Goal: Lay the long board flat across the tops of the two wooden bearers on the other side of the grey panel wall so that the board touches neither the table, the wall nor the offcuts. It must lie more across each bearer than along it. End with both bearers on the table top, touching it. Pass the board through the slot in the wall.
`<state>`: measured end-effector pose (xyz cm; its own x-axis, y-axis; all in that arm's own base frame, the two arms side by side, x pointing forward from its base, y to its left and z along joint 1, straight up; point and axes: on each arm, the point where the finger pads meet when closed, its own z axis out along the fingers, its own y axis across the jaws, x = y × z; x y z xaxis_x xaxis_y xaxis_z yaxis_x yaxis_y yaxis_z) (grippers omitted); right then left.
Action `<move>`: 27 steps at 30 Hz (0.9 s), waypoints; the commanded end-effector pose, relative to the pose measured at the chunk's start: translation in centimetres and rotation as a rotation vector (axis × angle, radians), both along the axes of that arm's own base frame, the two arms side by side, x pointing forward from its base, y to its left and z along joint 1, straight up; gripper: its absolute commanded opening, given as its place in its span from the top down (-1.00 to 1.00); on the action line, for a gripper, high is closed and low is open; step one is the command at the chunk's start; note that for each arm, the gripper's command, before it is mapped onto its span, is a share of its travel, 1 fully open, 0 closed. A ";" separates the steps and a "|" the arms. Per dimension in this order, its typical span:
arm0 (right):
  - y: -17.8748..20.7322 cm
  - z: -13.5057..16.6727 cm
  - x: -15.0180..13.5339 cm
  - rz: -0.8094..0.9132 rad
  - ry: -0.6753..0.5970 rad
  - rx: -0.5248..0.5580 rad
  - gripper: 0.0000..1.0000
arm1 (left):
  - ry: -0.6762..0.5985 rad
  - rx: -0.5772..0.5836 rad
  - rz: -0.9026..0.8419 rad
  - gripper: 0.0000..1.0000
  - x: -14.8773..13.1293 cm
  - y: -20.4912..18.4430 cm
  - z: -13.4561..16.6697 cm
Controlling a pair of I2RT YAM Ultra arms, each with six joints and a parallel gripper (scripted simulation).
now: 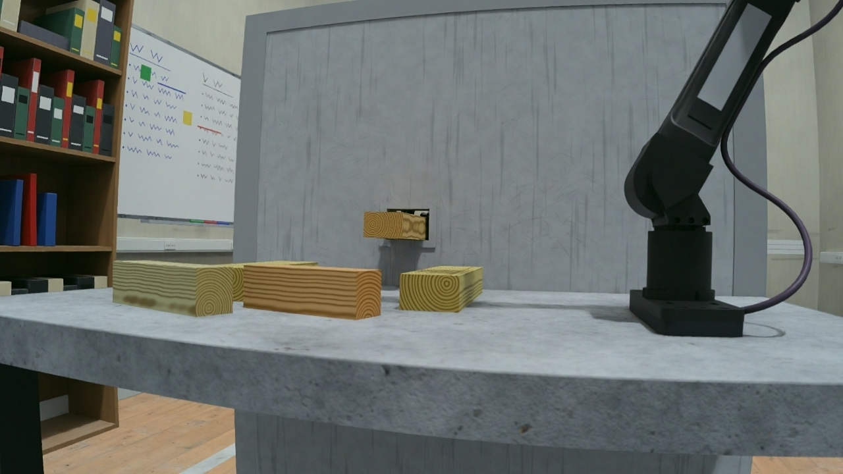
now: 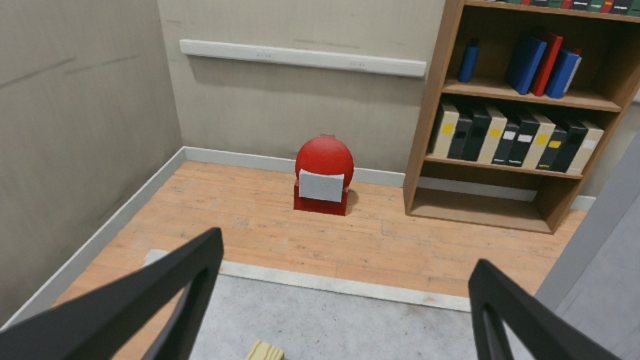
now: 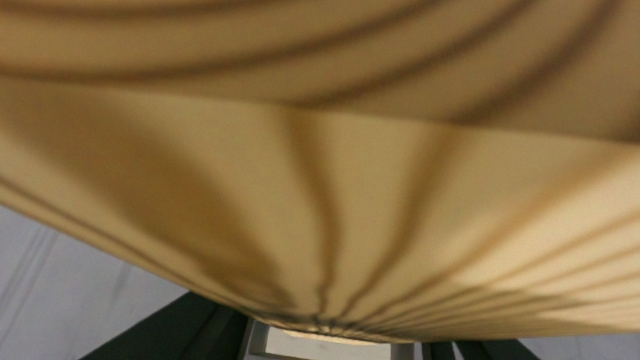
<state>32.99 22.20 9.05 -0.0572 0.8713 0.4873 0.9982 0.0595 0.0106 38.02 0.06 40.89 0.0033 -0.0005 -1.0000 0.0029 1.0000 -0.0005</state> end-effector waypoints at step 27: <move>1.3 1.9 0.7 0.012 -0.032 0.067 -0.50 | -0.033 0.009 -0.004 -1.00 -1.0 -0.3 1.3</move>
